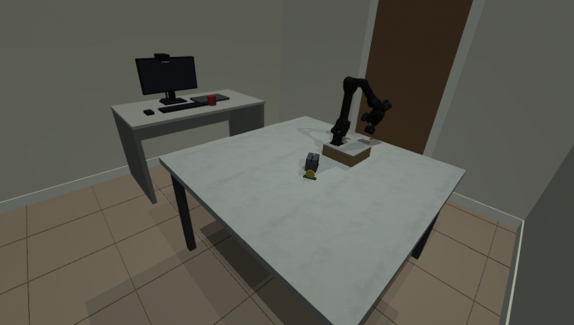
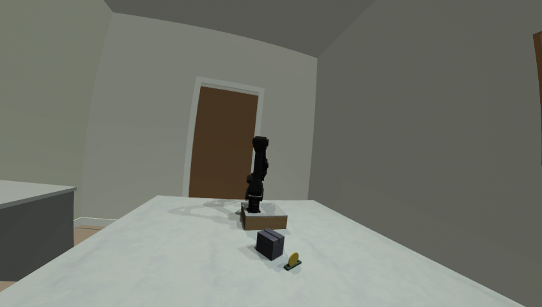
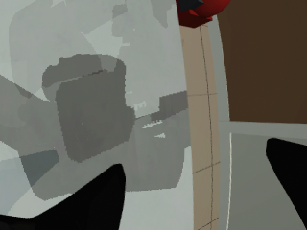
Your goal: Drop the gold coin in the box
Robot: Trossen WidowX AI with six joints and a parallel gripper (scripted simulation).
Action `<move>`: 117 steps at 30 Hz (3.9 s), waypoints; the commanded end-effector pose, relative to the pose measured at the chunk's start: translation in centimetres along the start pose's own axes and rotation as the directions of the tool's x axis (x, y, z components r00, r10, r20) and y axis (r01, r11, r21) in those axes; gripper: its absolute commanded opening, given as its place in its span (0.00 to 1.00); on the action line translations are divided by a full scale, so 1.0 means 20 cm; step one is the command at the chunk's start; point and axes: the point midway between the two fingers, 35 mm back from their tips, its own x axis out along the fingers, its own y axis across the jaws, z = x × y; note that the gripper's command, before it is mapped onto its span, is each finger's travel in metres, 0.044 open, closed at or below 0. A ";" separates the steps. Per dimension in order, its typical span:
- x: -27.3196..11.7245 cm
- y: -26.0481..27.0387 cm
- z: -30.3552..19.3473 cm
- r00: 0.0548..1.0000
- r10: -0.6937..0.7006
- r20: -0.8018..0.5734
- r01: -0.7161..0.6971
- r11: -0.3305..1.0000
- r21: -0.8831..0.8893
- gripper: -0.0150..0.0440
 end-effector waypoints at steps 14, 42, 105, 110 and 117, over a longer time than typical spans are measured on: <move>-0.54 0.50 -0.88 0.931 0.147 -0.333 0.068 0.829 0.556 0.53; -1.94 2.35 -0.47 0.721 0.625 -0.299 0.612 -0.371 0.699 0.53; -1.74 3.03 0.49 0.771 0.621 -0.143 0.637 -0.743 0.207 0.53; -1.71 3.05 0.48 0.771 0.621 -0.143 0.637 -0.743 0.207 0.53; -1.70 3.06 0.48 0.771 0.621 -0.143 0.637 -0.743 0.207 0.30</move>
